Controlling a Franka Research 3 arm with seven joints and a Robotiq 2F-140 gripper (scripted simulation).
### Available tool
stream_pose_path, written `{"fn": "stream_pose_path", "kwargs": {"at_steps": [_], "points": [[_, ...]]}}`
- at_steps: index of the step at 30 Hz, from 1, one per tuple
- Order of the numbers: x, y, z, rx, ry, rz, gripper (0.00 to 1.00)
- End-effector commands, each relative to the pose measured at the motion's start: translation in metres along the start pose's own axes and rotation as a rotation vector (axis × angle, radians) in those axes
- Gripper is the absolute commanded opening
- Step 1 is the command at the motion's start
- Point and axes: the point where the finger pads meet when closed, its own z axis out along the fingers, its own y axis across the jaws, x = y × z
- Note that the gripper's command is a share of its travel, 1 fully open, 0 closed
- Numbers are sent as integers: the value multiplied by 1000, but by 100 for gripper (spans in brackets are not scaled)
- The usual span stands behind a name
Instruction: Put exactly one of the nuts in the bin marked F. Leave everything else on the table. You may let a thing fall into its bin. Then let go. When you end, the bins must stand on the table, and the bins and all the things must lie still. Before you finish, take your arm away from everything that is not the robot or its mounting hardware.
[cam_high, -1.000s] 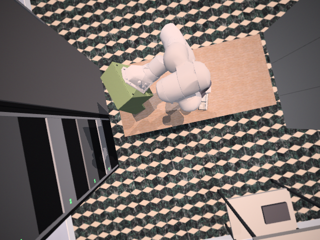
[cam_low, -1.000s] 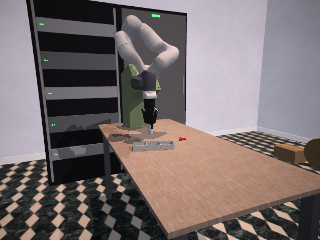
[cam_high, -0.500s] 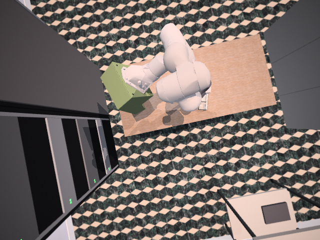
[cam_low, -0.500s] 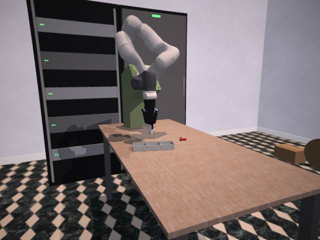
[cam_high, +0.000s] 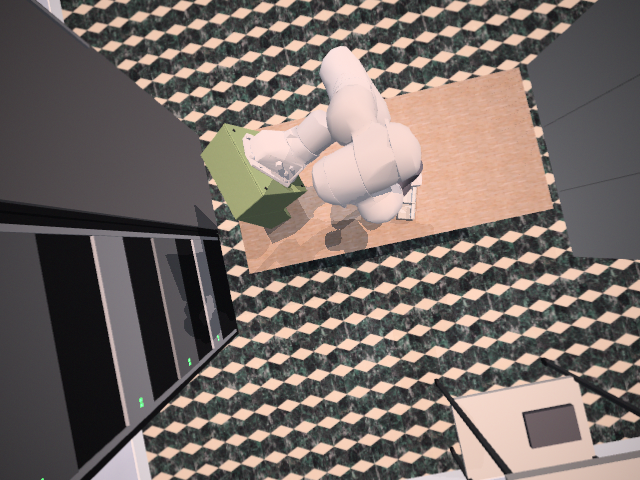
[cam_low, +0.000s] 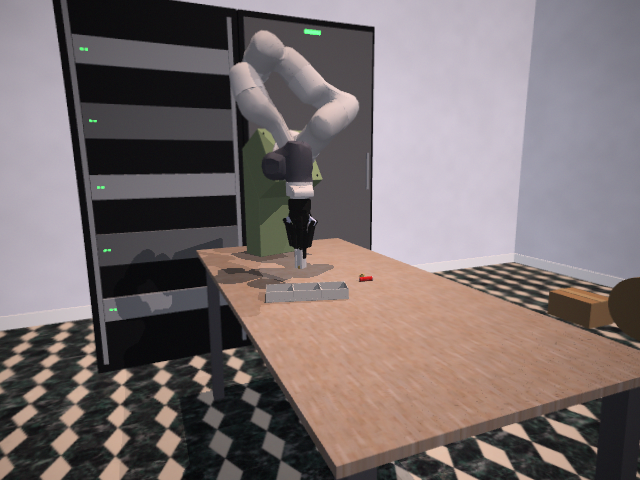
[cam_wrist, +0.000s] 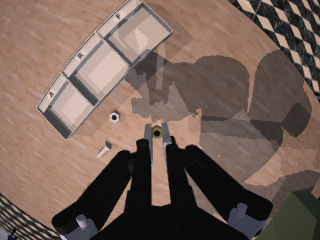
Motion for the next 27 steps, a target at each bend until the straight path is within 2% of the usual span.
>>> {"fn": "stream_pose_path", "kwargs": {"at_steps": [1,14,24,27], "points": [[-1,-2,-1,4,-2,-3,7],[6,-1,6,4,-2,-3,7],[62,-8,6,4,-2,-3,7],[80,-11,6,4,-2,147,7]]}}
